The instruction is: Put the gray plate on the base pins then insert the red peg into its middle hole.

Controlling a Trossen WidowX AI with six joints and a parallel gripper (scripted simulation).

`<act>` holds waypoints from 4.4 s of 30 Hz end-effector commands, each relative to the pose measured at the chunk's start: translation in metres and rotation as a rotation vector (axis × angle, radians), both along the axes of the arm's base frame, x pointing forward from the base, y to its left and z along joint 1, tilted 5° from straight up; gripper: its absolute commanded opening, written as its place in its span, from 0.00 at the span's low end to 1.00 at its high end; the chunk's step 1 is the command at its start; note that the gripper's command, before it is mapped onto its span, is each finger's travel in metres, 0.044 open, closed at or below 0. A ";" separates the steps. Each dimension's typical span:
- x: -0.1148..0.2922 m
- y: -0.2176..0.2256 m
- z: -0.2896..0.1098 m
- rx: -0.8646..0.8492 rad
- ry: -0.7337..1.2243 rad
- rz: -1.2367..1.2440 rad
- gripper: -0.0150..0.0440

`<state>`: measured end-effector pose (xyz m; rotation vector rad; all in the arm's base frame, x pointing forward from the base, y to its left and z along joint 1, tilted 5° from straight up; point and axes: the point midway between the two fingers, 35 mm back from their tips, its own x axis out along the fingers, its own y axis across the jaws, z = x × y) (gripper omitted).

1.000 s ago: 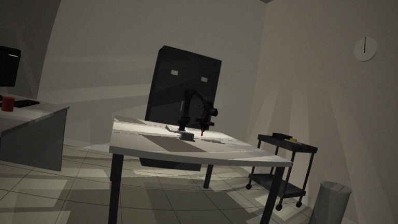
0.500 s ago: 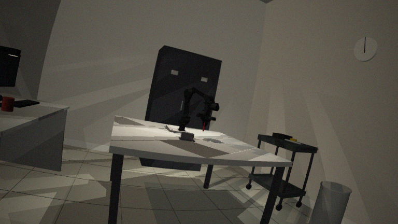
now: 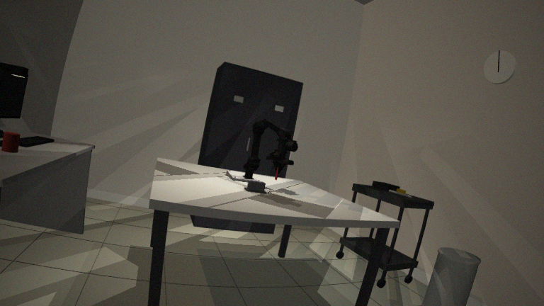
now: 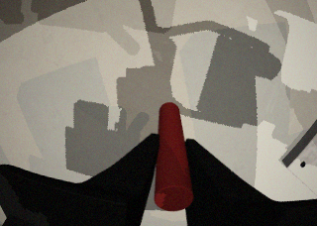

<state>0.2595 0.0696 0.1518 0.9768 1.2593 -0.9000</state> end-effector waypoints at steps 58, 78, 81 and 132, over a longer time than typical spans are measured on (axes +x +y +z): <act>0.070 -0.158 0.012 -0.012 -0.009 -0.001 0.25; 0.072 -0.164 0.012 -0.013 -0.010 -0.001 0.25; 0.072 -0.164 0.012 -0.013 -0.010 -0.001 0.25; 0.072 -0.165 -0.006 -0.019 -0.011 -0.004 0.25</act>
